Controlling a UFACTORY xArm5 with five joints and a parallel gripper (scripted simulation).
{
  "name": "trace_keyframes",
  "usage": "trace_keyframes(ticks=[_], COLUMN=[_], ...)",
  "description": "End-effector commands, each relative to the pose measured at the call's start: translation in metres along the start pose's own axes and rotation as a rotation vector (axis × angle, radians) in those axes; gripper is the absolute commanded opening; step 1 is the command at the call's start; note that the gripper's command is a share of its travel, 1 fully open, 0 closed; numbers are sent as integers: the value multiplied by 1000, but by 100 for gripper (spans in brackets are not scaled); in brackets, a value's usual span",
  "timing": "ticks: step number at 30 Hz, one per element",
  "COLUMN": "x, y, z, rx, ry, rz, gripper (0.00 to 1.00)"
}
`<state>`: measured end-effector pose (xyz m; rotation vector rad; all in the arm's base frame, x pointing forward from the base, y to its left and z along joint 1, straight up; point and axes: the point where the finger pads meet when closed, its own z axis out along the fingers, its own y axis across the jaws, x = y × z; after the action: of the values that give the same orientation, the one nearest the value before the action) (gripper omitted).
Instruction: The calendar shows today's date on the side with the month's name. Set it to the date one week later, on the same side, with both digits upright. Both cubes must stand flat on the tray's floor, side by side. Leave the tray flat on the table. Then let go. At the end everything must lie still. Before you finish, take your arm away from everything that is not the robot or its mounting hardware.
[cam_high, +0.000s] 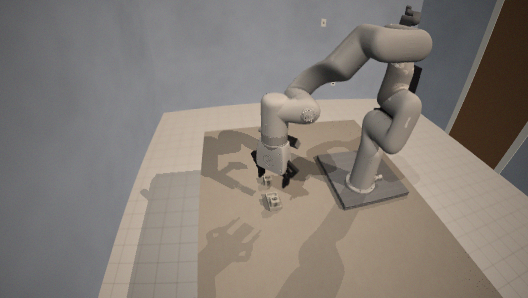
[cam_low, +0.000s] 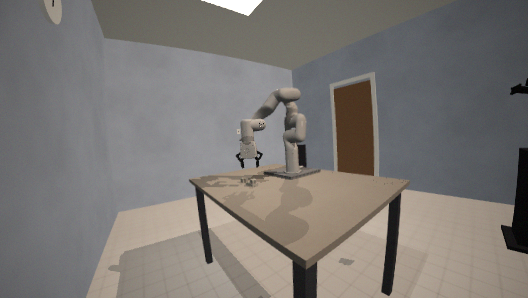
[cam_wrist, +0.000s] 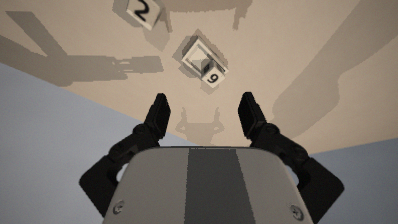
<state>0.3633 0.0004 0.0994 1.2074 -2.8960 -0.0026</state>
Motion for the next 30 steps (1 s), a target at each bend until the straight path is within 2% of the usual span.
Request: trace_keyframes(ticks=[1,9,12,20,30], x=[-3,-7,-7,-11,-13], y=[3,8,8,13,15], z=[-1,-1,-1,-1,-1], rx=[3,3,3,3,3], ry=[-2,-2,-2,-1,-1], rz=[-174,-432,-438,-698,-798], gripper=[100,100,100,100,100])
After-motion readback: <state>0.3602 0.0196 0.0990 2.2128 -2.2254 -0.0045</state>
